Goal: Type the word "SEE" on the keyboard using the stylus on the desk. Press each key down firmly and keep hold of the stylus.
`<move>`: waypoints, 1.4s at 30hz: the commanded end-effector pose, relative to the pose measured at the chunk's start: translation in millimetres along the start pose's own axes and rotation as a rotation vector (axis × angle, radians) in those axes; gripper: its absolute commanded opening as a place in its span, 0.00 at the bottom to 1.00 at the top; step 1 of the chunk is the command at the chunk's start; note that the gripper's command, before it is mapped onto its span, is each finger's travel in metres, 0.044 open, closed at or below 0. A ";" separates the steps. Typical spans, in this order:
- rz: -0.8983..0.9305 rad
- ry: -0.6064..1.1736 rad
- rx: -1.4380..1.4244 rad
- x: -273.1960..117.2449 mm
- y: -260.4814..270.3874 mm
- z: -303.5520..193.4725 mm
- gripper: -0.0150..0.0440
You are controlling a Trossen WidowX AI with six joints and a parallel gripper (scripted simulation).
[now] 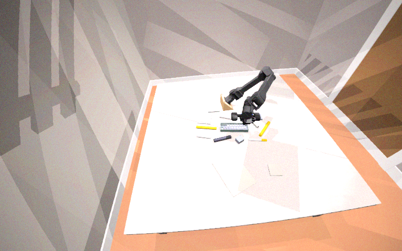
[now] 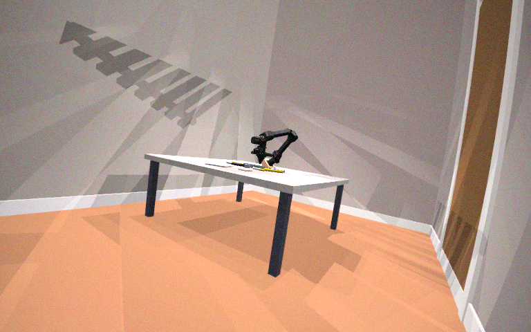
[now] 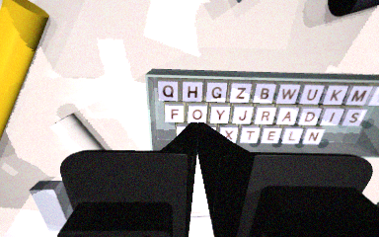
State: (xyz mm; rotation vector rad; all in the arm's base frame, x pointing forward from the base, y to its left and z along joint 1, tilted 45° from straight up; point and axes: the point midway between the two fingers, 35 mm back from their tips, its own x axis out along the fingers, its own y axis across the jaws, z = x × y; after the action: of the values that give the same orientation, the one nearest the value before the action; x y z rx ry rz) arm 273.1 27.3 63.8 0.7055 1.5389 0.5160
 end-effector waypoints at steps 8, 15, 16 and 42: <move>0.004 0.003 0.001 0.6 -63.2 -0.5 0.25; 0.004 0.003 0.001 0.6 -63.2 -0.5 0.25; 0.004 0.003 0.001 0.6 -63.2 -0.5 0.25; 0.002 0.004 0.002 0.5 -101.0 -30.4 0.25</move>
State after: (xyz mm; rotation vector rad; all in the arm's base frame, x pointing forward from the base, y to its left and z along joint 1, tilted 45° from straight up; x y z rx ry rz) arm 233.2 -43.7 -5.1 0.7026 1.5402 0.5191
